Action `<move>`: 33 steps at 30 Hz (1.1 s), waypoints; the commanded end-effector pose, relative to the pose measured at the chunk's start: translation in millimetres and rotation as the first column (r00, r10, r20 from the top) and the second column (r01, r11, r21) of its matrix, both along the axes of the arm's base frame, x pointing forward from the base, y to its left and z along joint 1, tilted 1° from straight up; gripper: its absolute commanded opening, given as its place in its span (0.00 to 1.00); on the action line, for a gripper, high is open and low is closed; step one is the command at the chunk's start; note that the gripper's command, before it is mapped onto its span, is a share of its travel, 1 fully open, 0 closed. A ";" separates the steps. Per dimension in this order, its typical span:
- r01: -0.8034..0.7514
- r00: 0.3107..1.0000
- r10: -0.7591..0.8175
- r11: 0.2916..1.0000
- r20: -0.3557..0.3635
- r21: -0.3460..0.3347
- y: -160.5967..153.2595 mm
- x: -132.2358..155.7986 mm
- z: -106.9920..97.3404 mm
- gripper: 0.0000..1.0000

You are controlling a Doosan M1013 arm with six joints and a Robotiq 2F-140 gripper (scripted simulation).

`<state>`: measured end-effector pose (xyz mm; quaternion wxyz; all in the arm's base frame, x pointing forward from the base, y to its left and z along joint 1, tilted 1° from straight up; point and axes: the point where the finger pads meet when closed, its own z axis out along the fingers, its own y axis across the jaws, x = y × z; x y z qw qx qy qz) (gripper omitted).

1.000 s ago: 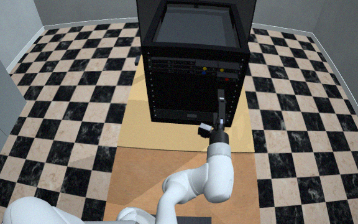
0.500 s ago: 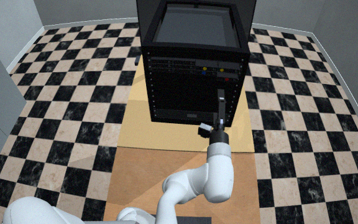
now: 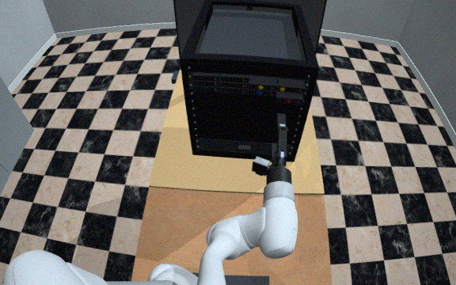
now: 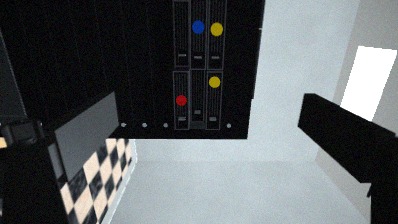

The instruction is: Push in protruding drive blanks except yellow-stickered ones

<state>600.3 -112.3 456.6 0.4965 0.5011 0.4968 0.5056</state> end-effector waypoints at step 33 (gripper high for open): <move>0.000 1.000 0.000 1.000 0.000 -0.002 37.0 103.3 11.9 1.00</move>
